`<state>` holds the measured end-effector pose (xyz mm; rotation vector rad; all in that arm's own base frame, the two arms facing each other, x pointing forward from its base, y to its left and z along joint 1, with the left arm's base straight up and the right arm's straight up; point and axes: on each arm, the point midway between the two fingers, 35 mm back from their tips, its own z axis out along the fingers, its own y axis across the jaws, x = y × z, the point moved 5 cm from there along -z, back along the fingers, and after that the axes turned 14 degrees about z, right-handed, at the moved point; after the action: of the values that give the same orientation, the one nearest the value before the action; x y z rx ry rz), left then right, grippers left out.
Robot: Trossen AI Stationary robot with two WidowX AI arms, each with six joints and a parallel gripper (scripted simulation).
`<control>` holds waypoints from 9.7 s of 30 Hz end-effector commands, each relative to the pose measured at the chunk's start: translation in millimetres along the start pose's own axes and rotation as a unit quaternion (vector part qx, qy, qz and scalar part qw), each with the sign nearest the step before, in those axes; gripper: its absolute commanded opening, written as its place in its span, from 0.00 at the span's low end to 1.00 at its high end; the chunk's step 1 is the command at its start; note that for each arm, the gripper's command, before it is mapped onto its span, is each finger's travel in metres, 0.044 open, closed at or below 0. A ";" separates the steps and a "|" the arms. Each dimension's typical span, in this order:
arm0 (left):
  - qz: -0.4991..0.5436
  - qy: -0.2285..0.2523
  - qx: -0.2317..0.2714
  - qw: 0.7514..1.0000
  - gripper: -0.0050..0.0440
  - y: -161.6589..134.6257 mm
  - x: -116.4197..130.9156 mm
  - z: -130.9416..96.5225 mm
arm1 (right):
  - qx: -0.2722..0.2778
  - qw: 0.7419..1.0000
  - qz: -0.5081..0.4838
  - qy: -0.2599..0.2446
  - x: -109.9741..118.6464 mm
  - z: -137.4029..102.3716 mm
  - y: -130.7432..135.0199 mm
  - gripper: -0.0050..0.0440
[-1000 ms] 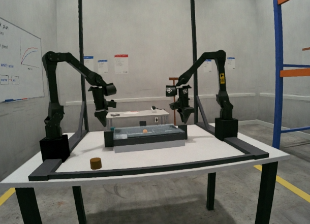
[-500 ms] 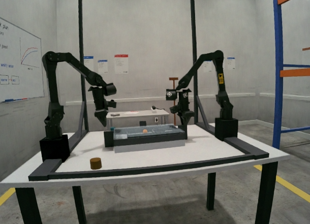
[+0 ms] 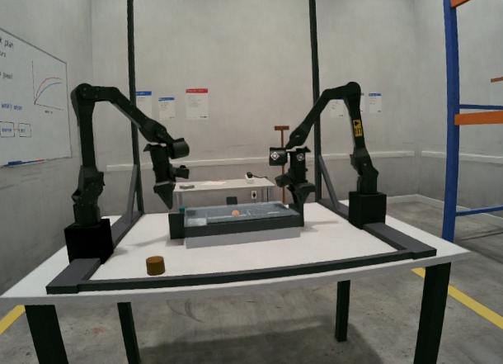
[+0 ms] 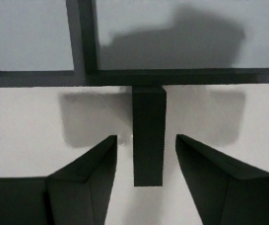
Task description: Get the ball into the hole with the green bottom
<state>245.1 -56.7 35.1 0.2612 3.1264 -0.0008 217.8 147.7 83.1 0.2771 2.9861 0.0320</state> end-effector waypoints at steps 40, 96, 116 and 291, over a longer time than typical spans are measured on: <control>-0.003 -0.013 -0.002 1.000 0.47 0.7 -3.1 -7.2 | -0.005 1.000 0.002 -0.013 -4.8 35.3 -0.6 0.47; -0.003 -0.008 -0.002 1.000 0.09 0.9 -3.2 -4.6 | -0.004 1.000 0.002 -0.012 -4.2 35.7 -1.0 0.47; -0.003 -0.008 -0.002 1.000 0.00 1.1 -4.4 -3.8 | -0.003 1.000 0.002 -0.010 -3.7 37.3 -1.3 0.10; 0.002 -0.021 -0.006 1.000 0.00 -3.1 0.0 -25.0 | -0.009 1.000 0.001 -0.010 -11.9 8.9 8.4 0.00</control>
<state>245.6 -55.9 56.4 0.2592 3.1353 -0.0024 221.5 145.4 61.1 0.2795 2.9773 0.0308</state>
